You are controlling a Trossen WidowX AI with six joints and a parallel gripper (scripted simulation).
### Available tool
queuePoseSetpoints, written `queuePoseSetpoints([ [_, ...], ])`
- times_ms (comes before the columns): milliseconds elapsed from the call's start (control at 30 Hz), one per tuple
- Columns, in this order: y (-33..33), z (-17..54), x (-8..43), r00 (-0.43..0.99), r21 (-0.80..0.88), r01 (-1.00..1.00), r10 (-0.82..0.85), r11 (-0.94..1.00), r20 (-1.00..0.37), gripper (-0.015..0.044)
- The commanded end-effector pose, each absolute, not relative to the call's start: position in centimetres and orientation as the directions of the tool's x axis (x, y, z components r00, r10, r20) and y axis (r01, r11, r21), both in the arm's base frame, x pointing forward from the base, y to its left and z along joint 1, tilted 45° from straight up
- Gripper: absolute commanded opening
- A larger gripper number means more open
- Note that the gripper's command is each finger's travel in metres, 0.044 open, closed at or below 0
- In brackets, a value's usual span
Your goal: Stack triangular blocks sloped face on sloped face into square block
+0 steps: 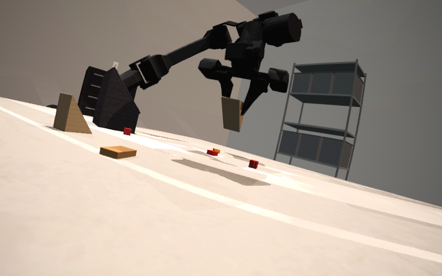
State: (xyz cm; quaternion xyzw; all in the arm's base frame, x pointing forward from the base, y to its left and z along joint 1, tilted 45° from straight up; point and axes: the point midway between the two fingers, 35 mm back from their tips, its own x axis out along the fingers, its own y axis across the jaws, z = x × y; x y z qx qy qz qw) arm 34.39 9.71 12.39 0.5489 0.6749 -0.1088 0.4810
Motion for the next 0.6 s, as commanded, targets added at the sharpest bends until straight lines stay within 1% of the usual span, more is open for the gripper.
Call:
queuePoseSetpoints([
  [0, 9.6, 12.9, 34.7, 0.123, 0.409, 0.829, 0.589, 0.382, -0.799, 0.0000],
  [167, 9.3, 12.8, 34.7, 0.127, 0.410, 0.828, 0.584, 0.383, -0.802, 0.0000],
  [567, 4.3, 10.1, 33.7, 0.129, 0.395, 0.831, 0.555, 0.392, -0.822, 0.0000],
])
